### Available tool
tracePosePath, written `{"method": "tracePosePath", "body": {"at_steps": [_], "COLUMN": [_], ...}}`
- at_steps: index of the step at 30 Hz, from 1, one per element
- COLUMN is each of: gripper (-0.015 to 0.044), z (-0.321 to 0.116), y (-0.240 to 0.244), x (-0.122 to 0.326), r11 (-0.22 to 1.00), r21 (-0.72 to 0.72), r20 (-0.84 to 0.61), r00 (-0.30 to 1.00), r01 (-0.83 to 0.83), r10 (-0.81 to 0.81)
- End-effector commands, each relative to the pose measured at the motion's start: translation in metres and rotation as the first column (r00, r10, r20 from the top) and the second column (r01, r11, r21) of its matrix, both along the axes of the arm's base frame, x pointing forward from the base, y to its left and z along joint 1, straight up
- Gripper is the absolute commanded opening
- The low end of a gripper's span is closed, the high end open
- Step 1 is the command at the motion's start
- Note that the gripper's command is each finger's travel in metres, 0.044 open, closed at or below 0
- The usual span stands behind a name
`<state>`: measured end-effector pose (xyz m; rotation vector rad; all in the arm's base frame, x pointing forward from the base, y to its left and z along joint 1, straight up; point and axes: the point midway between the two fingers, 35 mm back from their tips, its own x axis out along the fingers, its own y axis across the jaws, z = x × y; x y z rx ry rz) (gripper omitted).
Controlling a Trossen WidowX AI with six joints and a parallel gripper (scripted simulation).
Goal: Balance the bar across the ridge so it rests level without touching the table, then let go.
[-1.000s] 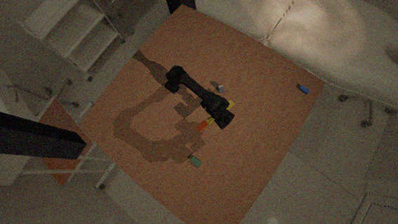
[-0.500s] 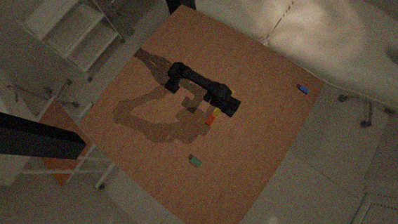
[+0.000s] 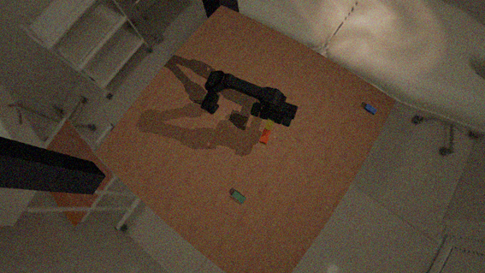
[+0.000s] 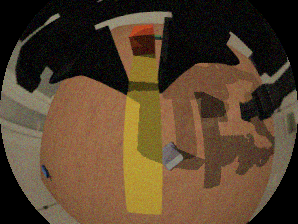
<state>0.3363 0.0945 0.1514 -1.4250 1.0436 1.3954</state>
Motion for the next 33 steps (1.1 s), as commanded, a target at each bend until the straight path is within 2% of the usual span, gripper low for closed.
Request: {"method": "tracePosePath", "body": {"at_steps": [1,14,27,33], "gripper": [0.0000,0.0000,0.0000,0.0000], "z": [0.003,0.003,0.002,0.001], "y": [0.015,0.057,0.091,0.096], "x": [-0.007,-0.035,-0.073,-0.087], "r11": [0.997,0.952,0.857,0.825], "r21": [0.004,0.001,-0.002,-0.002], "r20": [0.009,0.009,0.008,0.007], "r00": [0.997,0.952,0.857,0.825], "r01": [-0.078,-0.305,-0.515,-0.566], "r10": [0.078,0.305,0.515,0.566]}}
